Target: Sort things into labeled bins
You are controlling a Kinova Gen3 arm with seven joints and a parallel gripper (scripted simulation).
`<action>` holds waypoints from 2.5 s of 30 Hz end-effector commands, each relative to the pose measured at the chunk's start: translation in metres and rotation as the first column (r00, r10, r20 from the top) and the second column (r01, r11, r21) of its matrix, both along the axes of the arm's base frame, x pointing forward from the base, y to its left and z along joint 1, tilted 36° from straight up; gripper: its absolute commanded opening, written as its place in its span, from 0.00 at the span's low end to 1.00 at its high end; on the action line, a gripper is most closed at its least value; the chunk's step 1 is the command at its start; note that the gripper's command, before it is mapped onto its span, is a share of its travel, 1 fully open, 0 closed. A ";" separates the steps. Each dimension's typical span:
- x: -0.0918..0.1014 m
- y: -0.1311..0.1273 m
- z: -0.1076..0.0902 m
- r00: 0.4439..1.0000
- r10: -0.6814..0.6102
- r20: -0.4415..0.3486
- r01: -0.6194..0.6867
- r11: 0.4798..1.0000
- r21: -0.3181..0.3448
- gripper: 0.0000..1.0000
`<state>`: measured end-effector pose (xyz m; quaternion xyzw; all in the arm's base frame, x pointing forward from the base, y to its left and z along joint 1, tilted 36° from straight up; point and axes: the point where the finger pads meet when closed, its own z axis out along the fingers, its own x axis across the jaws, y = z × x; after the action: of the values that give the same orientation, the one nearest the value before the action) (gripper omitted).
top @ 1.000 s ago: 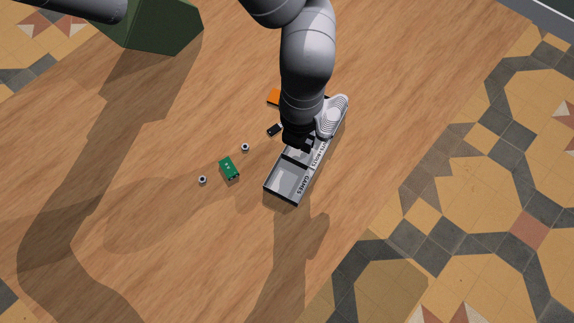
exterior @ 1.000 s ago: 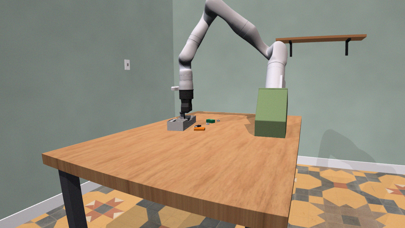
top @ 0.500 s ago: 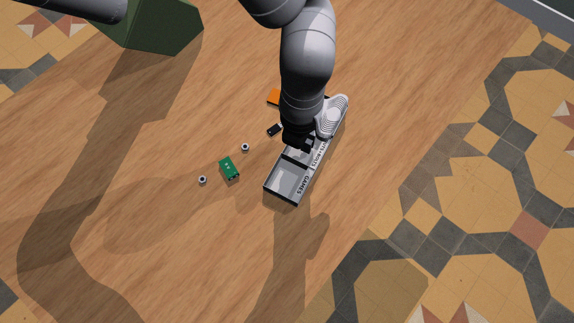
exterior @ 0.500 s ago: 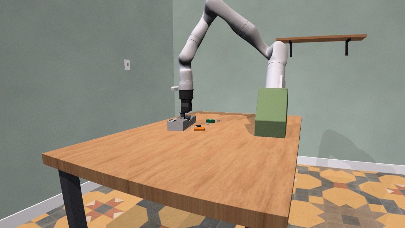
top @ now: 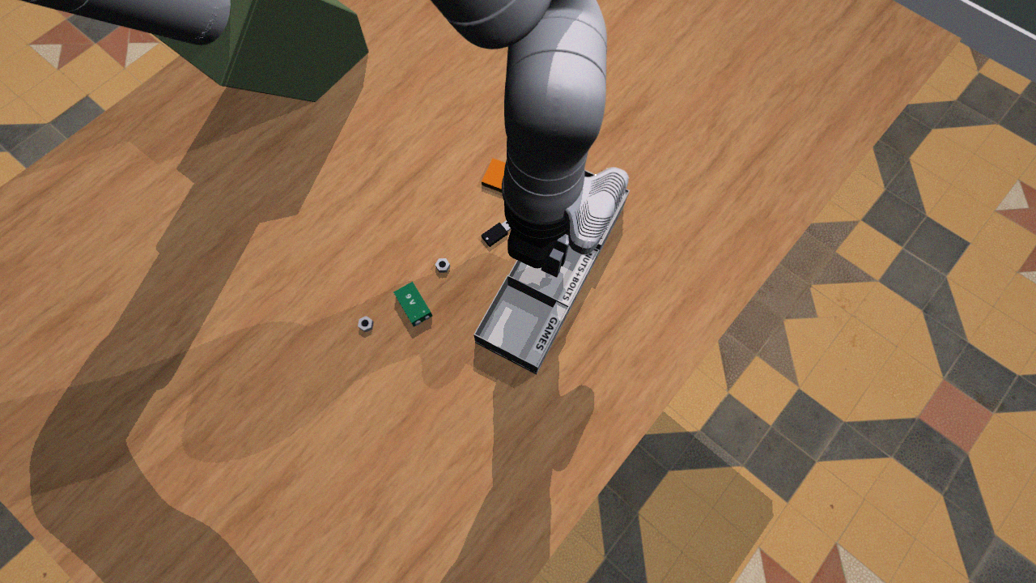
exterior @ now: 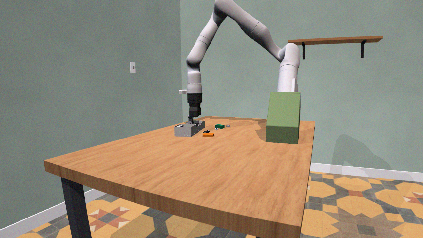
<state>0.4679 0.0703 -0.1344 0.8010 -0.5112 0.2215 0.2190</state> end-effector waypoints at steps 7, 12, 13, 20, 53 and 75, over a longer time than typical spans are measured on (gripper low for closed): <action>0.000 0.010 0.010 1.000 0.003 0.003 -0.003 1.000 0.004 0.31; -0.001 0.012 0.014 1.000 0.003 0.003 -0.003 1.000 0.004 0.31; -0.001 0.013 0.015 1.000 0.003 0.003 -0.003 1.000 0.004 0.31; -0.003 0.020 0.025 1.000 0.003 0.003 -0.003 1.000 0.004 0.31; -0.035 0.093 -0.001 1.000 0.003 0.003 -0.003 1.000 0.005 0.31; -0.031 0.073 -0.035 1.000 0.003 0.003 -0.003 1.000 0.005 0.31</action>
<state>0.4376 0.1501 -0.1642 0.8034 -0.5104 0.2222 0.2115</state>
